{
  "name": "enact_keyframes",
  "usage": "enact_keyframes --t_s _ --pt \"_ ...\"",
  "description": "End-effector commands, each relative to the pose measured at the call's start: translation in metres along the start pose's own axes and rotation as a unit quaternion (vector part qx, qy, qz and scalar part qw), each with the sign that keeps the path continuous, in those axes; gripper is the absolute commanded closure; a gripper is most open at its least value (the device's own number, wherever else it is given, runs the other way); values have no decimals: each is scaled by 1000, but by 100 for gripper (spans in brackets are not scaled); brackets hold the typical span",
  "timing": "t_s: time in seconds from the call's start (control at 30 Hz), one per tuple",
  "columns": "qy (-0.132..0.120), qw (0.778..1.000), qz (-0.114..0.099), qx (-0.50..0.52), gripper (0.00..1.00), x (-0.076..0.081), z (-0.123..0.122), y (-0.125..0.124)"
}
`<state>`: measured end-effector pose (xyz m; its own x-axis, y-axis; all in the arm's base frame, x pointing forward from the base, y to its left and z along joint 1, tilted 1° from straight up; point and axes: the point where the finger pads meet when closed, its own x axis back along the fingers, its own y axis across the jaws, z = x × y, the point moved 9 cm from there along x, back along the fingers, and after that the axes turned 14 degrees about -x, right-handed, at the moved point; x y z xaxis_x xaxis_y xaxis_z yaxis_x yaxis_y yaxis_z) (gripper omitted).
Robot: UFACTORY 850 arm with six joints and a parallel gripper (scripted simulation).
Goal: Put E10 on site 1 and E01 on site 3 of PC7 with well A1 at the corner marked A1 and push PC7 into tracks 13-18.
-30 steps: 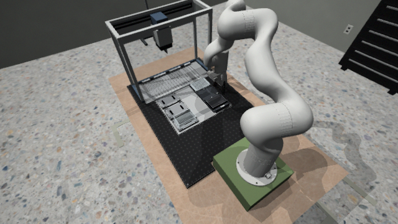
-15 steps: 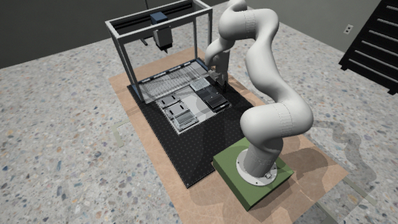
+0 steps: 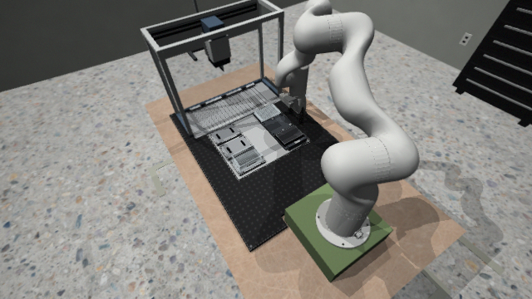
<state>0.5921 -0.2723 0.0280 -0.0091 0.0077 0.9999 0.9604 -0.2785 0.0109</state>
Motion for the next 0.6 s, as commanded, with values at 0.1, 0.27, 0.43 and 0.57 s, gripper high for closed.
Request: enact_keyframes --t_s 0.1,0.27,0.43,0.57 --pt "0 1000 -1 0 0 1 -3 2" --pt "0 1000 -1 0 0 1 -6 2" --pt "0 1000 -1 0 0 1 -10 3" --pt "0 1000 -1 0 0 1 -11 3"
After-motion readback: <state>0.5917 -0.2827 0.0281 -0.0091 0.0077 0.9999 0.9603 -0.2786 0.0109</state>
